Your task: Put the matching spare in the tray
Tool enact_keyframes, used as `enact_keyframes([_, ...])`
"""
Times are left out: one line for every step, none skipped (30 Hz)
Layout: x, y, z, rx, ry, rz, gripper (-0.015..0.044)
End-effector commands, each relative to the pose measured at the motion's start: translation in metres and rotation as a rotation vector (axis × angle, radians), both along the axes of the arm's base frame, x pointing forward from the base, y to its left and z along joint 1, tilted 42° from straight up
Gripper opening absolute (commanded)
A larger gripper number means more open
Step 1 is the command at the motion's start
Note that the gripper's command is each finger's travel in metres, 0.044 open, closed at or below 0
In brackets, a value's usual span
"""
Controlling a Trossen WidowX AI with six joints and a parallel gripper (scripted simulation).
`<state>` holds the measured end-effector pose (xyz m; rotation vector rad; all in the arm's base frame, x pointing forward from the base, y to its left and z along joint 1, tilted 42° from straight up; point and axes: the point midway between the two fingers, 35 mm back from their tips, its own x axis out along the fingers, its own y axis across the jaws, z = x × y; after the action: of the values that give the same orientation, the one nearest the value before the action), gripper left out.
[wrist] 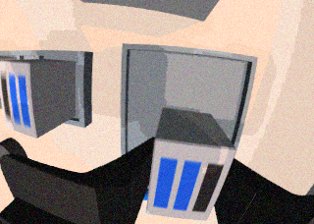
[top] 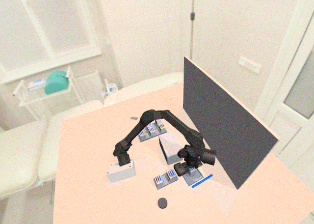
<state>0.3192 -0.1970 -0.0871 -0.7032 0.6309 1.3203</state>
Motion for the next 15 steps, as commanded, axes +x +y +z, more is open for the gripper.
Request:
enact_keyframes([0.0003, 0.0038, -0.0024, 0.006, 0.001, -0.003, 0.0000])
enact_keyframes([0.0003, 0.0043, -0.0029, 0.006, 0.001, -0.003, 0.0000])
enact_keyframes([0.0004, 0.0048, -0.0034, 0.006, 0.001, -0.003, 0.0000])
enact_keyframes([0.0004, 0.0053, -0.0038, 0.006, 0.001, -0.003, 0.0000])
enact_keyframes([0.0004, 0.0056, -0.0041, 0.006, 0.001, -0.003, 0.0000])
enact_keyframes([0.0001, 0.0027, -0.0025, 0.000, 0.000, 0.000, 0.0026])
enact_keyframes([0.0001, 0.0027, -0.0025, 0.000, 0.000, 0.000, 0.0052])
enact_keyframes([0.0001, 0.0027, -0.0025, 0.000, 0.000, 0.000, 0.0079])
enact_keyframes([0.0001, 0.0027, -0.0025, 0.000, 0.000, 0.000, 0.0105])
enact_keyframes([0.0001, 0.0027, -0.0025, 0.000, 0.000, 0.000, 0.0131])
enact_keyframes([0.0001, 0.0027, -0.0025, 0.000, 0.000, 0.000, 0.0157])
enact_keyframes([0.0001, 0.0027, -0.0025, 0.000, 0.000, 0.000, 0.0184])
enact_keyframes([0.0001, 0.0027, -0.0025, 0.000, 0.000, 0.000, 0.0210])
enact_keyframes([0.0001, 0.0027, -0.0025, 0.000, 0.000, 0.000, 0.0236])
enact_keyframes([0.0001, 0.0027, -0.0025, 0.000, 0.000, 0.000, 0.0263])
